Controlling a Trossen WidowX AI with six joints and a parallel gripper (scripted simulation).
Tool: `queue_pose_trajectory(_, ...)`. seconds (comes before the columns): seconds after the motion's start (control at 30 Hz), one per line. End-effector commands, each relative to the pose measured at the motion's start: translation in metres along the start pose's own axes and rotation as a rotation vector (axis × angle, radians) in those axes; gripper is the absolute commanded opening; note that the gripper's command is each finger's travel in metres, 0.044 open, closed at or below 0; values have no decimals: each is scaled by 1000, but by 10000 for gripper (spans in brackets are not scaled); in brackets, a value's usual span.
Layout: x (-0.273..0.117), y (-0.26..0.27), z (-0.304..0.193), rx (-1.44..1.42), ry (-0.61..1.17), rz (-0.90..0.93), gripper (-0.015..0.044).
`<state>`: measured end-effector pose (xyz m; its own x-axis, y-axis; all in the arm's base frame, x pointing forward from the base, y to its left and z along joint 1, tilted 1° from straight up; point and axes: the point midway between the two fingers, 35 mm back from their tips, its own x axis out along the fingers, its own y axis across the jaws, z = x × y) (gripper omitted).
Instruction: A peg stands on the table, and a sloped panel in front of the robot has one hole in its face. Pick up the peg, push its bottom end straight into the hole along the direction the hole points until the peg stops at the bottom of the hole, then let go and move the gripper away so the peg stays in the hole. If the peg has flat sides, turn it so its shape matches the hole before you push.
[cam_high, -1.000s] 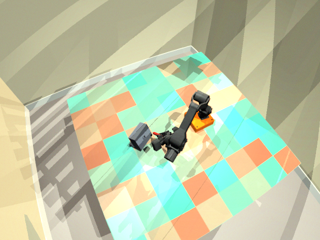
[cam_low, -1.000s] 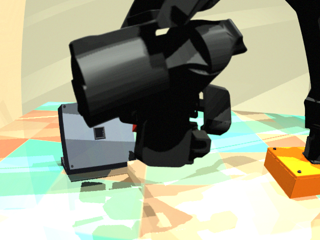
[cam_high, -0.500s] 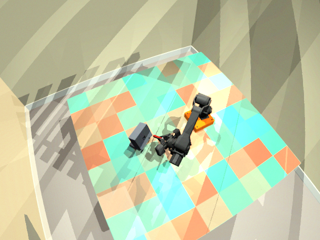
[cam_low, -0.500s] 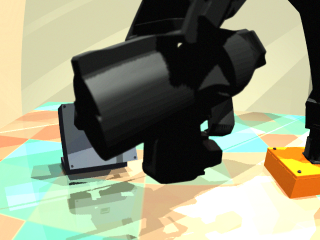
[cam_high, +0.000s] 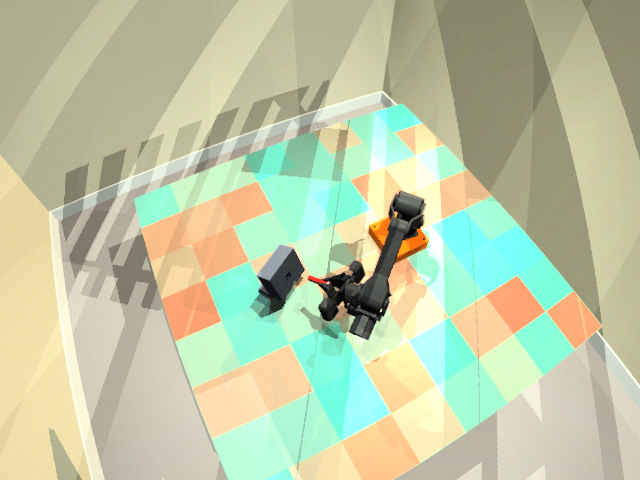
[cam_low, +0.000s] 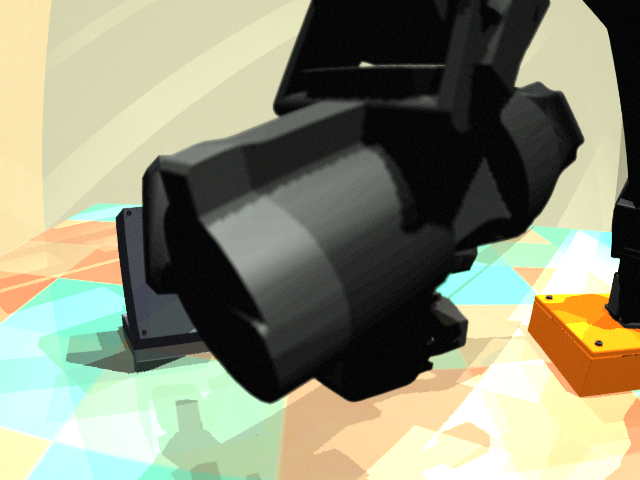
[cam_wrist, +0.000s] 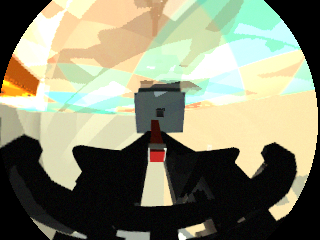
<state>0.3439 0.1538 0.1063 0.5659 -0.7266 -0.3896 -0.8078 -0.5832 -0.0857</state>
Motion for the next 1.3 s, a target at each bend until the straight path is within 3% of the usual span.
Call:
queue_pose_trajectory(0.0,1,-2,4,-28,14,-8,0)
queue_pose_trajectory(1.27,35,-10,4,-67,43,-47,0)
